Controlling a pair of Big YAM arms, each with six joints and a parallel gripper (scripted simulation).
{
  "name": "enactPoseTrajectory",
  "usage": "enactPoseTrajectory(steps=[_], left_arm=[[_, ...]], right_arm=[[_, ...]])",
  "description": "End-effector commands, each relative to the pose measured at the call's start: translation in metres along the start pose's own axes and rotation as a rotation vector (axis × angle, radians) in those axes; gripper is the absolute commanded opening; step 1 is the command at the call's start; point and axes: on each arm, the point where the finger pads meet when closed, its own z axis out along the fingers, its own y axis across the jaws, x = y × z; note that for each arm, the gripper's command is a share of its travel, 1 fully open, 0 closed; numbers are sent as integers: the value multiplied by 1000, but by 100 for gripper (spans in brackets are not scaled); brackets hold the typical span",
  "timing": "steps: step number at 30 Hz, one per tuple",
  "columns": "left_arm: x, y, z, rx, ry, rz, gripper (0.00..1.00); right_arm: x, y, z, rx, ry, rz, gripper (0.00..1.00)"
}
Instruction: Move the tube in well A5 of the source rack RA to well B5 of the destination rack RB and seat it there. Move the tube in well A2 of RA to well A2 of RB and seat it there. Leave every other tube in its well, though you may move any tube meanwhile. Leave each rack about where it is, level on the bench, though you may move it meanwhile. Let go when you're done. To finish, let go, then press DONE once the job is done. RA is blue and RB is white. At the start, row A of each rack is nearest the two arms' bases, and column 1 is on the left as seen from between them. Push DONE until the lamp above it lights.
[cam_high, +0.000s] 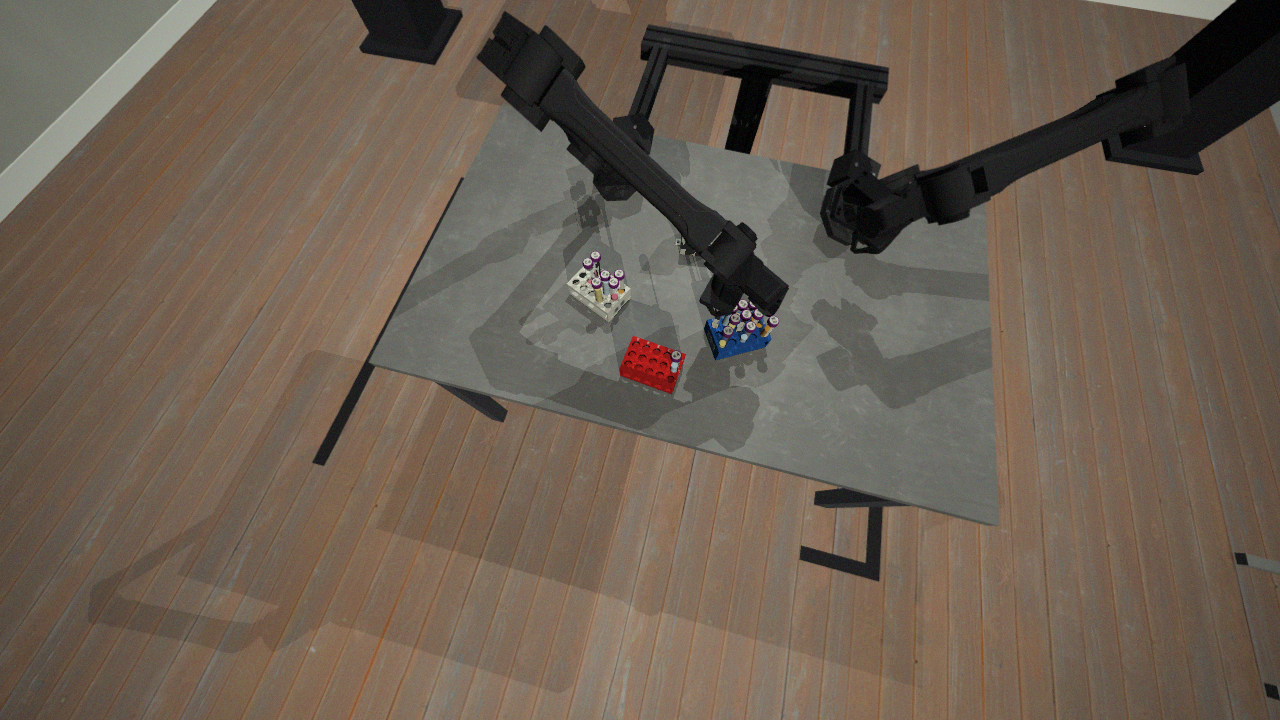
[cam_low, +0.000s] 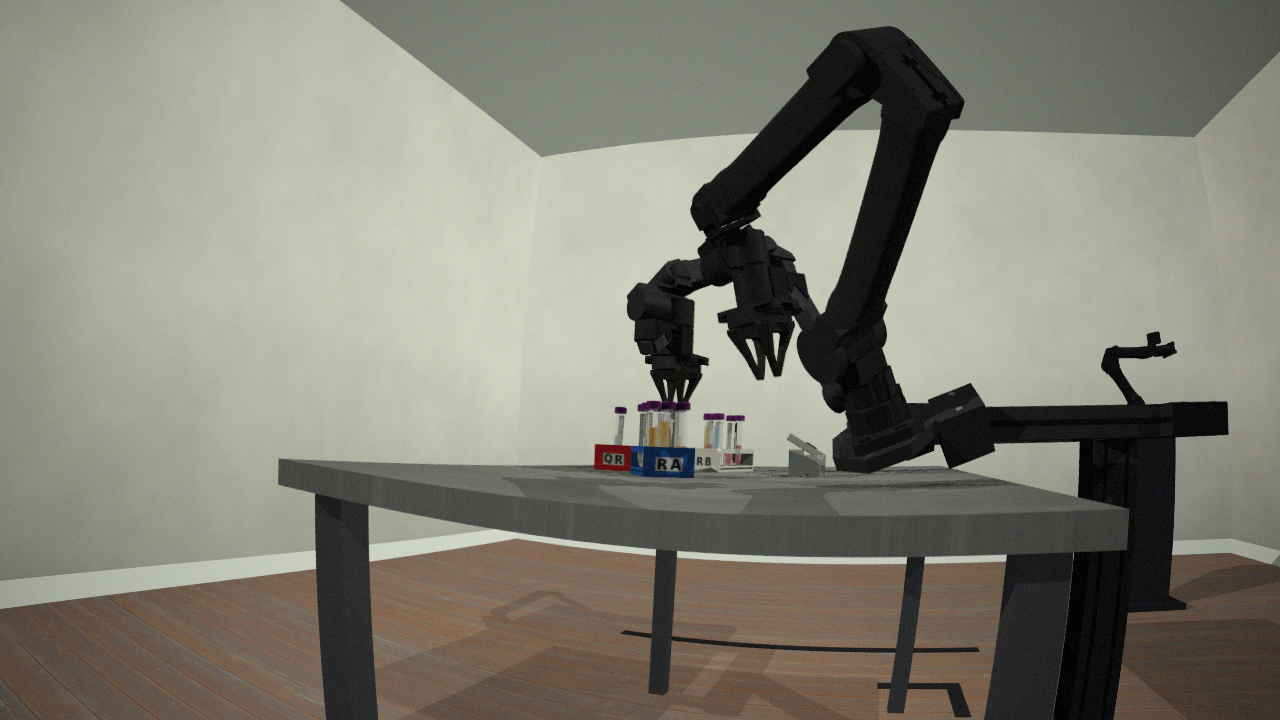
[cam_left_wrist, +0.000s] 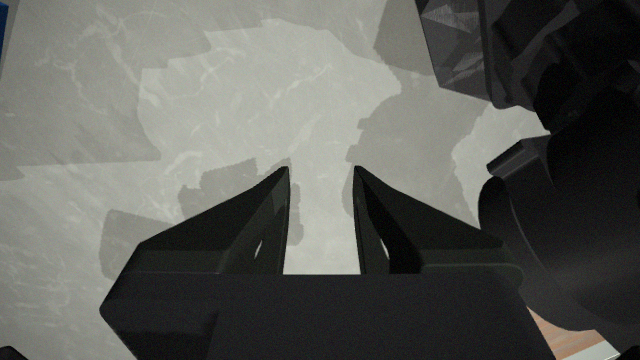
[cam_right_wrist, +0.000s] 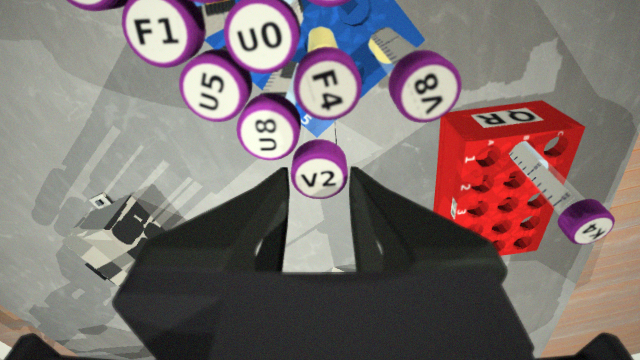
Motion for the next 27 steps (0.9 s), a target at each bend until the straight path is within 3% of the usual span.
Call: enactPoseTrajectory(steps=[1, 3, 4, 27], left_arm=[[1, 8, -10, -24, -9, -9, 30], [1, 8, -10, -24, -9, -9, 30], [1, 8, -10, -24, -9, -9, 30], [1, 8, -10, -24, -9, -9, 30]], right_arm=[[4, 0, 14, -7, 24, -7, 30], [4, 1, 13, -7, 24, -11, 30], [4, 1, 13, -7, 24, -11, 0], [4, 1, 13, -7, 24, -11, 0]])
